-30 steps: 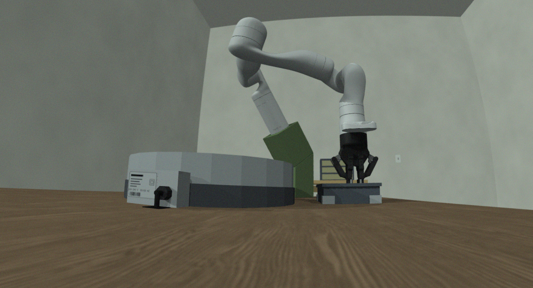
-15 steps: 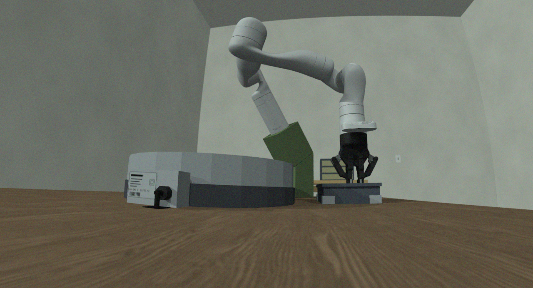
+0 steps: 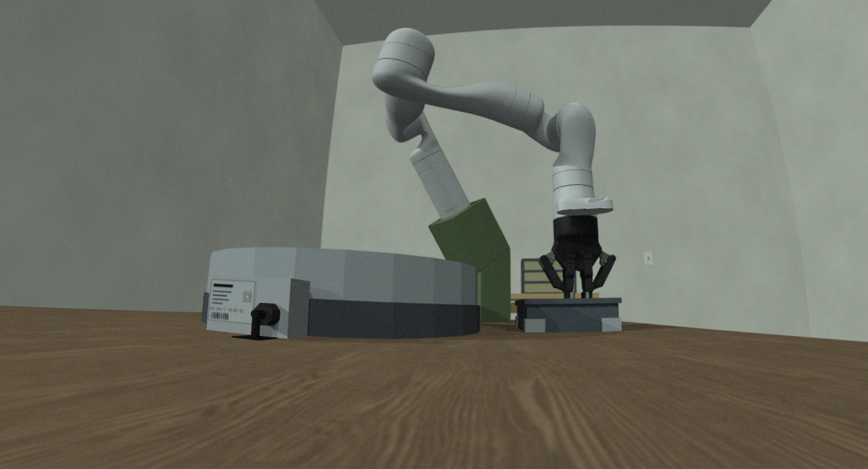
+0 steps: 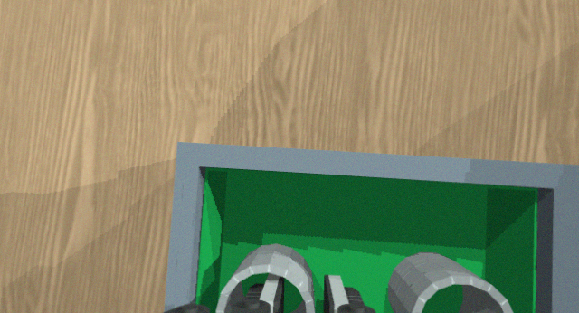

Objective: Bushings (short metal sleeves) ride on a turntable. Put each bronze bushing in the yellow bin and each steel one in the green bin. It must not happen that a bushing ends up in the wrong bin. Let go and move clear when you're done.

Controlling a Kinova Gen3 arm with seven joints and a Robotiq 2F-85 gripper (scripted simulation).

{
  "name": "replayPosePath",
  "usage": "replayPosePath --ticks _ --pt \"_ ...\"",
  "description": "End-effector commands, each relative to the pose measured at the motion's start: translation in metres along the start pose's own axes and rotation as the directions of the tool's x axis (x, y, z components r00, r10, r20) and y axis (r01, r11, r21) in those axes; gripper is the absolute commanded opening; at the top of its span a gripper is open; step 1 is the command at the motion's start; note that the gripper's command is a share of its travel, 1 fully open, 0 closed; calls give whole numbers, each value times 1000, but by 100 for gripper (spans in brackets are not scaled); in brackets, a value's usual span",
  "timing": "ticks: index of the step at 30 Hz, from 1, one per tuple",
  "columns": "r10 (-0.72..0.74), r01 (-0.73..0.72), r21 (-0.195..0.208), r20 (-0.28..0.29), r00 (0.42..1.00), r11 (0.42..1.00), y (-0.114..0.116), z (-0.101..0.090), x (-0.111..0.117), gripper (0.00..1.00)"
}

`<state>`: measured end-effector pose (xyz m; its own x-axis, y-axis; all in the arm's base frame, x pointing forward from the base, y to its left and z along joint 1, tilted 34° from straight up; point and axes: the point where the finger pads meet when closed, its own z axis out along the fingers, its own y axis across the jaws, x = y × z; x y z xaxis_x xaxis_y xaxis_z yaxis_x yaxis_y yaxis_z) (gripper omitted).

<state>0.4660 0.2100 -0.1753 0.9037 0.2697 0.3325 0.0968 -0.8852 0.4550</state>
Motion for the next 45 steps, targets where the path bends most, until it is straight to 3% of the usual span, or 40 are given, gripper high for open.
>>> replayPosePath --ticks 1,45 --pt "0 0 1 -1 1000 1000 -1 -1 1 19" --pt "0 0 1 -1 1000 1000 -2 -6 0 19"
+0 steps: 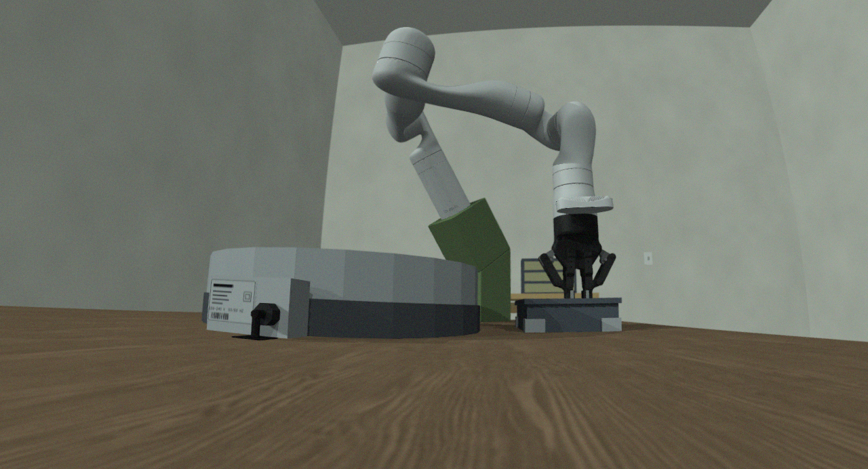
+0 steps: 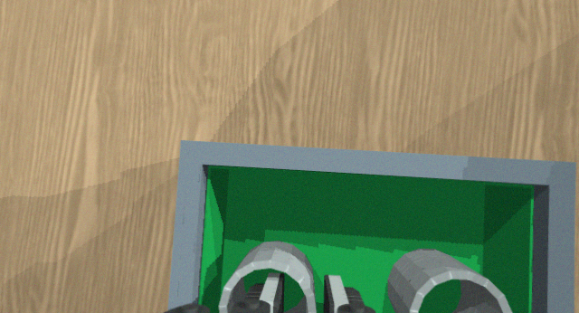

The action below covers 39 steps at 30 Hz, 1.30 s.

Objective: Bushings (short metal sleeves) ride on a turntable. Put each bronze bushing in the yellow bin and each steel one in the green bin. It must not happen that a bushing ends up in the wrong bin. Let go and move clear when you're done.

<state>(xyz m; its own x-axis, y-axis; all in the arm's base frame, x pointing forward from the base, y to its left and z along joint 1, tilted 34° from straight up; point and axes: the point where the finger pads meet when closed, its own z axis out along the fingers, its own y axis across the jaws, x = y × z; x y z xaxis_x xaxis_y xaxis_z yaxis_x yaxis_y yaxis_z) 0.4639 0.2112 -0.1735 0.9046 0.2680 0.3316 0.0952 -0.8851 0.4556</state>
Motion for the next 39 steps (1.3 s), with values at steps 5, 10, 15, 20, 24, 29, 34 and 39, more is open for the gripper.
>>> replayPosePath --ticks 5,10,15,20,24,29,34,39 --pt "-1 1 2 -3 1000 1000 -2 -3 1 19" --pt "-1 1 2 -3 1000 1000 -2 -5 1 19" --pt "-1 1 2 -3 1000 1000 -2 -6 1 19" --pt "-1 1 2 -3 1000 1000 -2 -8 1 19" --pt "-1 1 2 -3 1000 1000 -2 -9 1 19" --pt "-1 1 2 -3 1000 1000 -2 -9 1 19" --pt "-1 1 2 -3 1000 1000 -2 -11 1 19" --pt "-1 1 2 -3 1000 1000 -2 -13 1 19"
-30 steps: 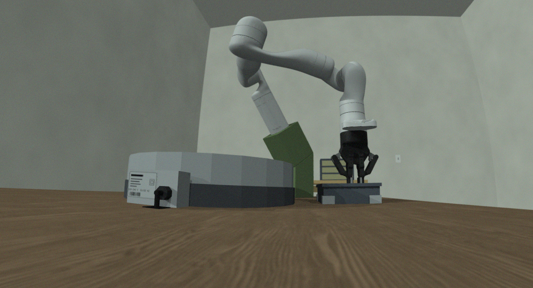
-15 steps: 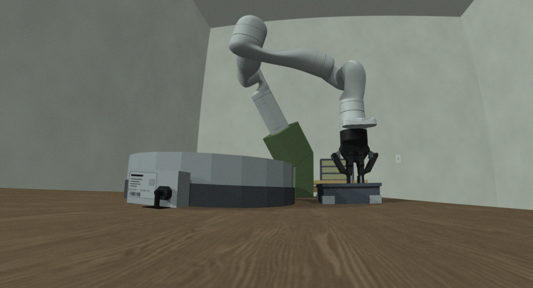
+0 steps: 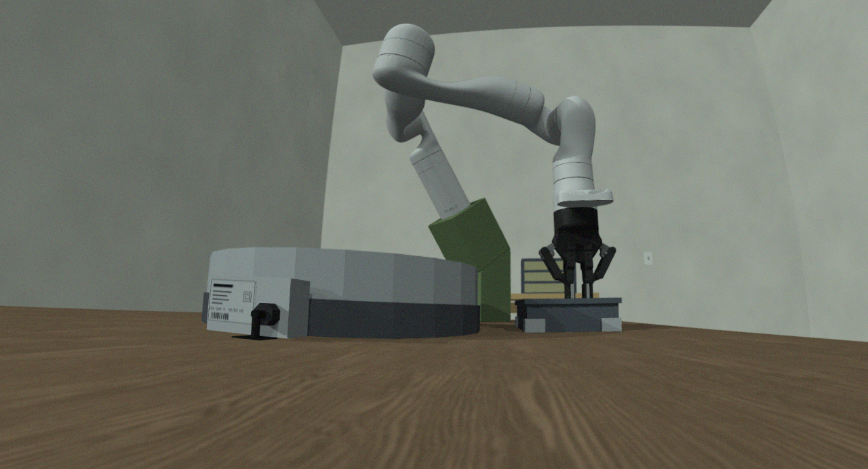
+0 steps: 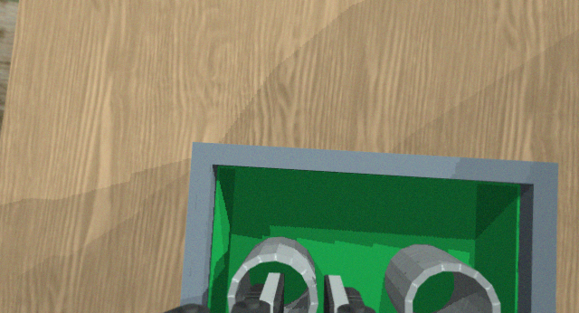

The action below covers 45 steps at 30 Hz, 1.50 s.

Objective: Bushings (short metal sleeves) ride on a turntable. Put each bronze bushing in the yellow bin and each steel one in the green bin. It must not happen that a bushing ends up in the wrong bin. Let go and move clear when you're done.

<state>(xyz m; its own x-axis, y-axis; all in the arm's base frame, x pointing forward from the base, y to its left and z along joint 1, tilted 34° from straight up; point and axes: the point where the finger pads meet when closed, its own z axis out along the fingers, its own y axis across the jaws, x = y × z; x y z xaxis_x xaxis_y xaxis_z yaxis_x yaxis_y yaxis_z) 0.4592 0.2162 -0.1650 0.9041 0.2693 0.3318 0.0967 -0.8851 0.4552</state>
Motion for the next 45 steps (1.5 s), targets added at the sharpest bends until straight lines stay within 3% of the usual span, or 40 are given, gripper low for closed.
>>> replayPosePath --ticks 1,45 --pt "0 0 1 -2 1000 1000 -1 -2 1 19" --pt "0 0 1 -2 1000 1000 0 -16 1 19"
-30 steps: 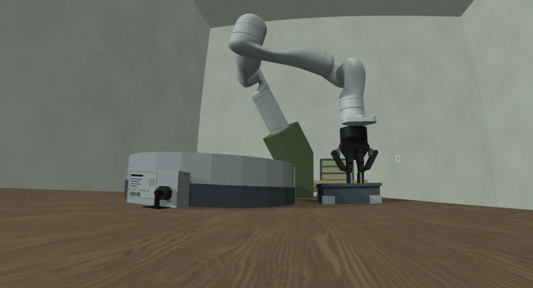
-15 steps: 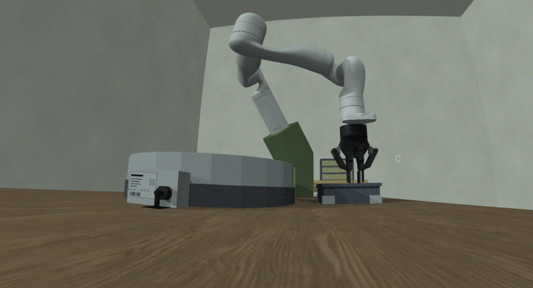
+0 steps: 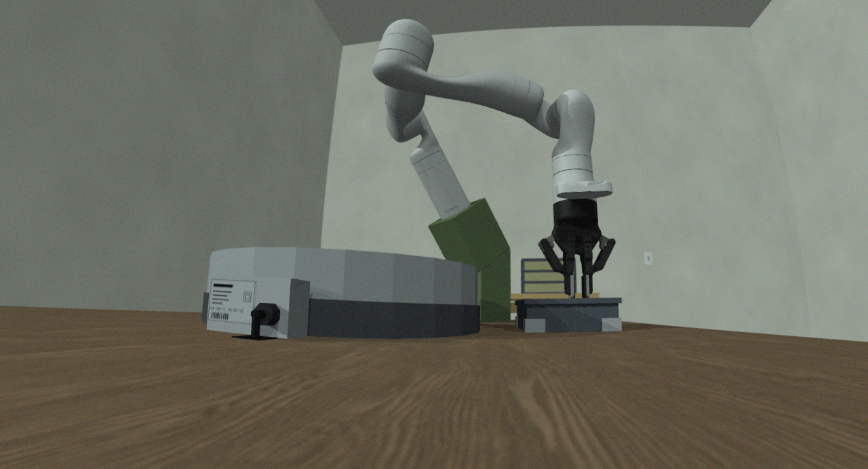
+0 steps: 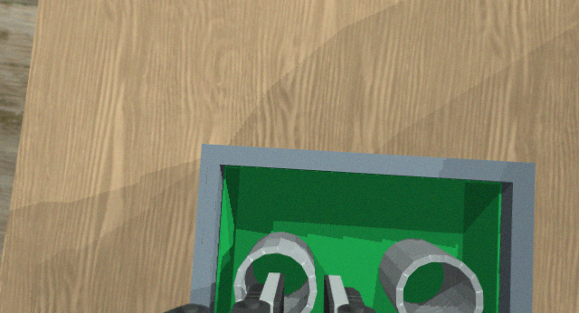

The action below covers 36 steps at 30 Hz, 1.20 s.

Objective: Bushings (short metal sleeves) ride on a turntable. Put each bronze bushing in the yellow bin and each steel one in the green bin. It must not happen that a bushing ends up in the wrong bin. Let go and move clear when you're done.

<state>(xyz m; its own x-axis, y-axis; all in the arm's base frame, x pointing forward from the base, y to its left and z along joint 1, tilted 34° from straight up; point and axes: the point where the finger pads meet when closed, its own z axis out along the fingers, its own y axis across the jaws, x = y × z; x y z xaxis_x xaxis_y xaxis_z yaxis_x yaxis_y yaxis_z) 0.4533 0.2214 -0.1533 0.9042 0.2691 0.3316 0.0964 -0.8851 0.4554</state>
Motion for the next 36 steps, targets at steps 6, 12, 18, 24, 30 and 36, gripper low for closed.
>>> replayPosePath --ticks 6,12,18,24,30,36 --pt "0 0 2 -3 1000 1000 -1 -2 1 19" --pt "0 0 2 -2 1000 1000 -1 -58 1 19" --pt "0 0 2 -2 1000 1000 -1 -80 1 19" --pt "0 0 2 -3 1000 1000 0 -114 1 19" --pt "0 0 2 -3 1000 1000 0 -114 1 19" --pt "-1 1 2 -2 1000 1000 -1 -114 0 19"
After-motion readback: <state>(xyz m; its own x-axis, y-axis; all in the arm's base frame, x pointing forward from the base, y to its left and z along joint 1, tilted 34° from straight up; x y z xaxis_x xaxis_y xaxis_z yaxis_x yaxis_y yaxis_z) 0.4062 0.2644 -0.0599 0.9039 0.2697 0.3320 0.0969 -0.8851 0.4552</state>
